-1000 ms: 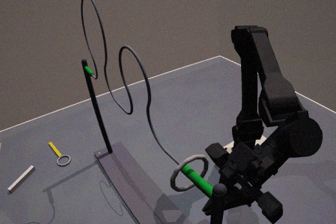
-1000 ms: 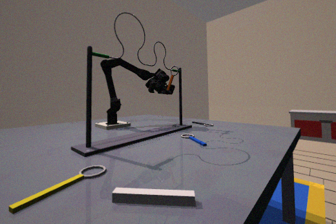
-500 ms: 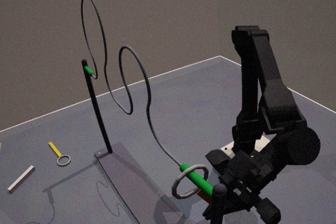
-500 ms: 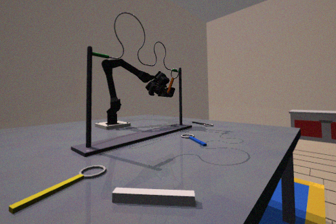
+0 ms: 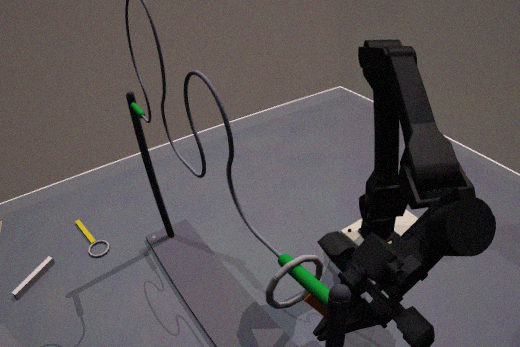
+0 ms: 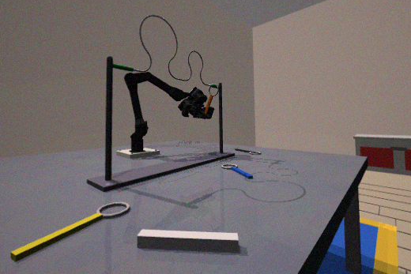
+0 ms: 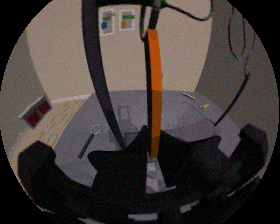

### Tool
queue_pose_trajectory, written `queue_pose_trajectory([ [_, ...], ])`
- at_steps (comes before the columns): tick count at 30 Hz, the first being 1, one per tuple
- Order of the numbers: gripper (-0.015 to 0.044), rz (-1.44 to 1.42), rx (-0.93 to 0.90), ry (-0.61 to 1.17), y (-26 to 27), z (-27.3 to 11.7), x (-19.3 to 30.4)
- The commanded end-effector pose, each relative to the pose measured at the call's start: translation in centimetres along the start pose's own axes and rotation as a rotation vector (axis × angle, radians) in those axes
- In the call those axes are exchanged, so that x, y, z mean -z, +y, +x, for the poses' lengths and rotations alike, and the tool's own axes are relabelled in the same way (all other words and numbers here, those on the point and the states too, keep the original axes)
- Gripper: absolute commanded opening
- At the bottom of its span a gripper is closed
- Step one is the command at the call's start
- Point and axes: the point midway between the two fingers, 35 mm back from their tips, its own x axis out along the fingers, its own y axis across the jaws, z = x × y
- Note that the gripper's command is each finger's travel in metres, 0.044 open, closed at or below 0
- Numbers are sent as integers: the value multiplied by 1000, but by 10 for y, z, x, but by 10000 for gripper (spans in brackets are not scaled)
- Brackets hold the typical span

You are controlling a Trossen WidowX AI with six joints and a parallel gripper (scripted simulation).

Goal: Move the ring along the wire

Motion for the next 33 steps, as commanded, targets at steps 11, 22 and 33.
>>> queue_pose_trajectory([
  [11,160,2,2,7,1,-13,1],
  [22,160,4,2,4,0,-49,1],
  [33,160,4,2,4,0,-49,1],
])
